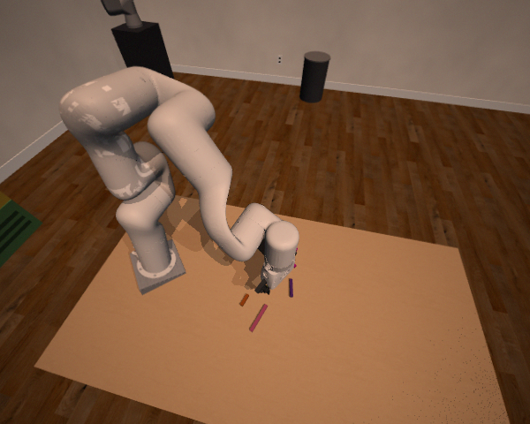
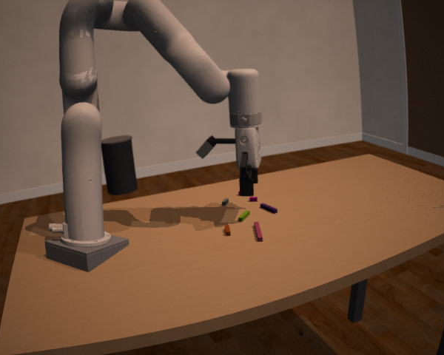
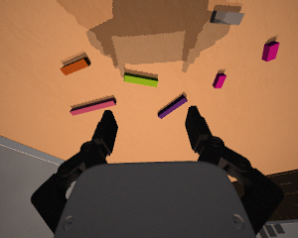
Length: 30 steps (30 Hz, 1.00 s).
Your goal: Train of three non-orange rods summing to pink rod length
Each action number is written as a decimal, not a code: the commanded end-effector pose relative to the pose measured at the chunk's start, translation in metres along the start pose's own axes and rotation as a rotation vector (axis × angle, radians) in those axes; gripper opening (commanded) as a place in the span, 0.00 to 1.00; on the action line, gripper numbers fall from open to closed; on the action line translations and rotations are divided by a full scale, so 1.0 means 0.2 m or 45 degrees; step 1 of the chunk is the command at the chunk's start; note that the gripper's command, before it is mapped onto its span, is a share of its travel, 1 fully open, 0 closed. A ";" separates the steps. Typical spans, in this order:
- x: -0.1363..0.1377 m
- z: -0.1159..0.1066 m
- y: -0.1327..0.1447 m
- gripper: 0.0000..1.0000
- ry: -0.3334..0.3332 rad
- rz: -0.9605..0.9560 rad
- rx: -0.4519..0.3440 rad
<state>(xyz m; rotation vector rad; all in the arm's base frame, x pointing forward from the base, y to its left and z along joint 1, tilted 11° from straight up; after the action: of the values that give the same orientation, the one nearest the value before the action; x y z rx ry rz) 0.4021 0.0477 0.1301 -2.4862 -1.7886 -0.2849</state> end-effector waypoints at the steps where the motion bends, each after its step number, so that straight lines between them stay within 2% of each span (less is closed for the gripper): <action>1: -0.09 0.00 -0.10 1.00 -0.009 0.212 -0.020; 4: -0.13 0.00 -0.15 1.00 -0.008 0.305 -0.020; 30: -0.13 0.00 -0.15 1.00 -0.008 0.308 -0.020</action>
<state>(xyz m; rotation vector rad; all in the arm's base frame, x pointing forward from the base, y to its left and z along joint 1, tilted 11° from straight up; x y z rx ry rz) 0.3650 0.0337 0.1218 -2.6798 -1.4710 -0.2712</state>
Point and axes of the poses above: the point where the finger pads meet when closed, its own z axis out along the fingers, its own x axis across the jaws, y = z × x, the point moved 2 cm from there along -z, back along the fingers, and after that the axes turned 6 degrees about -z, right-handed, at the moved point
